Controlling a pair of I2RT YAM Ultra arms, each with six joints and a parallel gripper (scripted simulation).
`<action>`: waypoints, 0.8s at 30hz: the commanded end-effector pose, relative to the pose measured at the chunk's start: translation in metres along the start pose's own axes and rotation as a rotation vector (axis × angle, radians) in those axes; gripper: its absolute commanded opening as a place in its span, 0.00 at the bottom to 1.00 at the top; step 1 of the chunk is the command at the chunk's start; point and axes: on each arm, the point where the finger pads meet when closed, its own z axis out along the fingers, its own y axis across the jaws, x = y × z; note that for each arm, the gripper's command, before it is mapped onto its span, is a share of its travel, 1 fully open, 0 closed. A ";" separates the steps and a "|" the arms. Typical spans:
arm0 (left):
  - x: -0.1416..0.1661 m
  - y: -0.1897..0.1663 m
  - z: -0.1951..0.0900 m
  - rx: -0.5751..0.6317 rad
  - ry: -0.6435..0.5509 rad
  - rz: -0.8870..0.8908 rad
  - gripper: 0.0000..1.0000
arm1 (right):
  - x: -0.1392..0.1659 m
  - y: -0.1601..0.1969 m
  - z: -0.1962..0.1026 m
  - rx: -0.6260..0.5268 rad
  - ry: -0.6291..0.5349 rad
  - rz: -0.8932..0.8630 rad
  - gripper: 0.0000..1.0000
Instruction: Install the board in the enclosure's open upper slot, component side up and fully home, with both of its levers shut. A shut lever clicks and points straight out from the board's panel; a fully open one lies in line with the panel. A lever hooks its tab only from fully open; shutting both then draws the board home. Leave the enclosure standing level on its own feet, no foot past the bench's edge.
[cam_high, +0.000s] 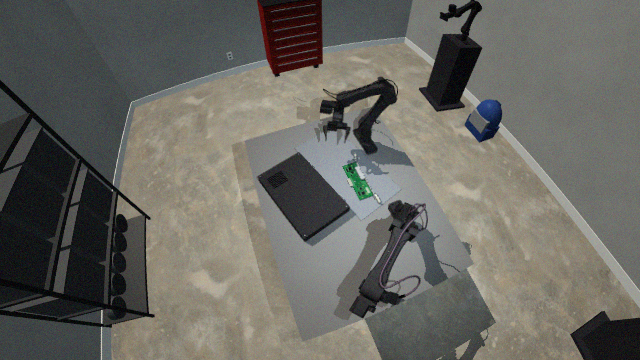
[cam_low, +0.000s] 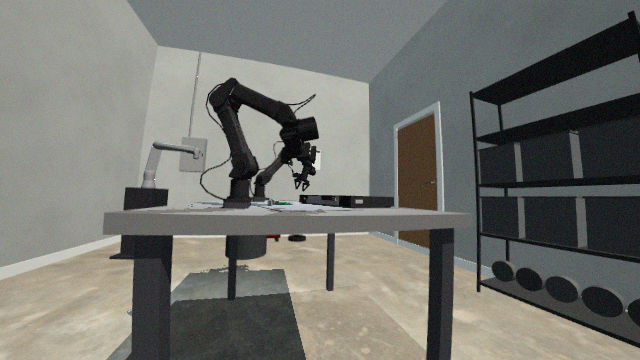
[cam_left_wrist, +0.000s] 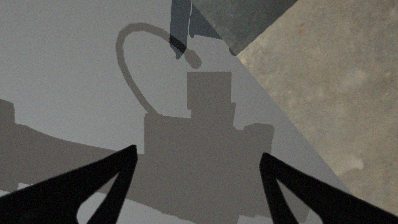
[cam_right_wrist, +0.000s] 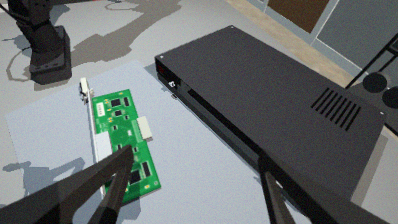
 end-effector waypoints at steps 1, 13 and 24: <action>-0.001 -0.001 -0.007 0.018 0.001 -0.004 1.00 | -0.002 -0.001 0.000 0.002 -0.002 -0.007 1.00; -0.001 -0.001 -0.007 0.018 0.001 -0.004 1.00 | -0.002 -0.001 0.000 0.002 -0.002 -0.007 1.00; 0.029 0.011 -0.033 0.070 0.017 0.220 1.00 | 0.017 -0.001 0.010 -0.018 0.101 0.029 0.47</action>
